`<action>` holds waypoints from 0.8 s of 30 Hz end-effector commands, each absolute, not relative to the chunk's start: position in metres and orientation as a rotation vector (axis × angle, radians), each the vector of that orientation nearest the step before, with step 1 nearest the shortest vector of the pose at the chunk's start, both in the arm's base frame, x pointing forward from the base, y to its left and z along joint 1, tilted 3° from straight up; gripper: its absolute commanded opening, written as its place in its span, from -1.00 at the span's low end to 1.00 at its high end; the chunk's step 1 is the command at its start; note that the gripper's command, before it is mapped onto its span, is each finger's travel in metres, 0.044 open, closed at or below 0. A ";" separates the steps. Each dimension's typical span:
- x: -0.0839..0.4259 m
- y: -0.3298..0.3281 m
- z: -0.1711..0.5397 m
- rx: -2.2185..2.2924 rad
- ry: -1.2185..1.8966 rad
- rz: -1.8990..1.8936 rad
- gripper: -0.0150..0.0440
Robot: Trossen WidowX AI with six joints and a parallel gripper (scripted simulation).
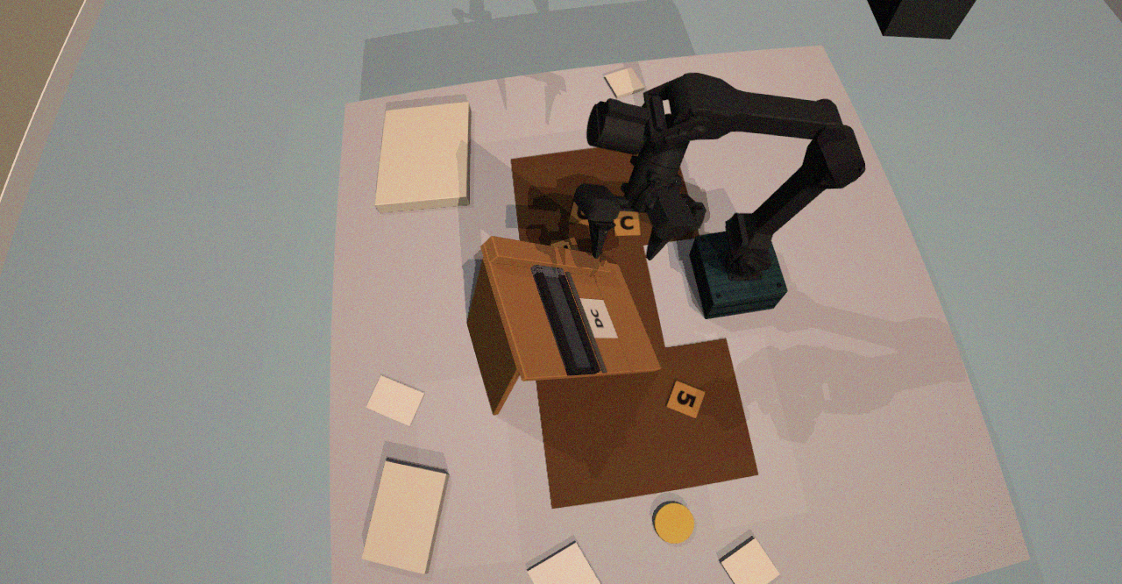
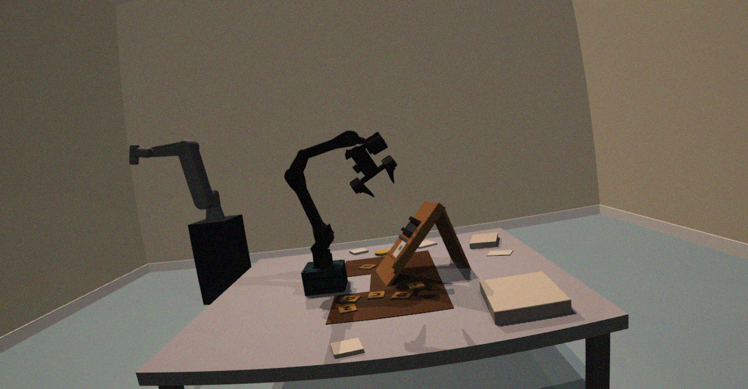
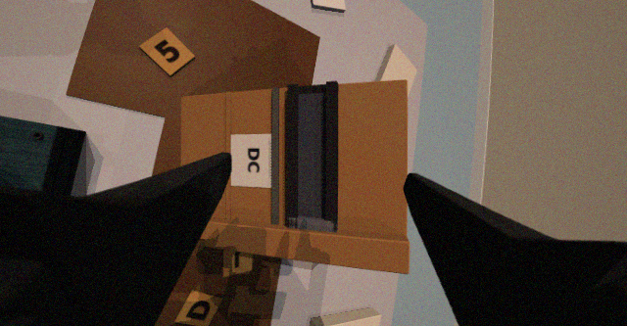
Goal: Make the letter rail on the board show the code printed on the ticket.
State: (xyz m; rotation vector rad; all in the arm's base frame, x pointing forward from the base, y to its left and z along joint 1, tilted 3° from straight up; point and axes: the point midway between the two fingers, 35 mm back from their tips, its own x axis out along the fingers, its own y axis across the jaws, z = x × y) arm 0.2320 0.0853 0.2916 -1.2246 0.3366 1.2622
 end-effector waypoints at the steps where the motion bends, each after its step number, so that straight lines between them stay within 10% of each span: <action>1: 0.232 0.086 0.290 -1.222 0.344 1.263 1.00; 9: 0.250 0.067 0.267 -1.011 0.566 1.131 0.66; 24: 0.289 -0.042 0.146 0.082 1.249 0.189 0.66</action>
